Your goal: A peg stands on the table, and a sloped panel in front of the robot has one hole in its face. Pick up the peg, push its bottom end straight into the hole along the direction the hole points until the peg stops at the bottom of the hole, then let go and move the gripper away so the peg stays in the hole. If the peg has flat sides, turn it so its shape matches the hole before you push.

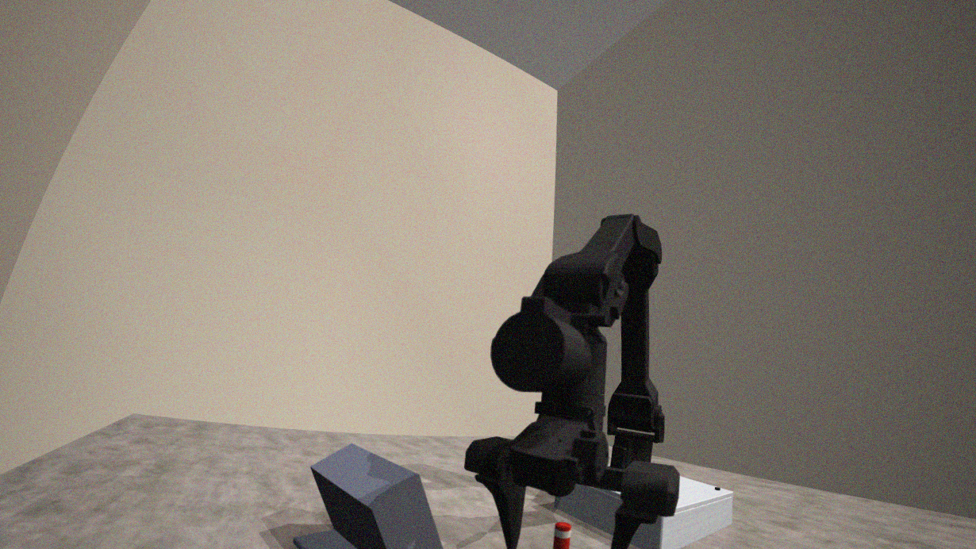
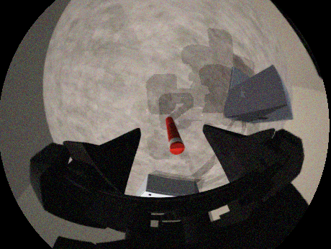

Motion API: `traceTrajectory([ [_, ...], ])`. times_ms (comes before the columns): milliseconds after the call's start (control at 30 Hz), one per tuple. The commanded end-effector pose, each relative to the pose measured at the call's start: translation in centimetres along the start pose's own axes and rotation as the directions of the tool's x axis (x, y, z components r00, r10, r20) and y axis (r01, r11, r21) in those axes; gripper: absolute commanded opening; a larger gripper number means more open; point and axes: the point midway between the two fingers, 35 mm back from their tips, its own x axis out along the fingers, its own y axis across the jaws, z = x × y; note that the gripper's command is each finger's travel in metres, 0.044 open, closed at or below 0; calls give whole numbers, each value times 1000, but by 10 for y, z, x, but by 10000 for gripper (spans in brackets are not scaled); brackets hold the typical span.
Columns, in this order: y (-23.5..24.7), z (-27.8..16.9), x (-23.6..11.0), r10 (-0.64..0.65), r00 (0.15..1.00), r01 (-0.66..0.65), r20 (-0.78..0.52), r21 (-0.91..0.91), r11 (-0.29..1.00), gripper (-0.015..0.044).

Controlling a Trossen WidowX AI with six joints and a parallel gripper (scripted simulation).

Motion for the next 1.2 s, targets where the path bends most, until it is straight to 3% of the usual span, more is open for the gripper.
traceTrajectory([
  [0,1,-2,5,5,1000,-5,-8,3,1000,440],
  [67,1,-2,5,5,1000,-5,-8,3,1000,440],
  [600,0,0,2,0,1000,0,-2,0,1000,20],
  [900,0,0,0,0,1000,0,-2,0,1000,0],
  [1167,0,2,-32,2,1000,-2,-4,1,1000,0],
])
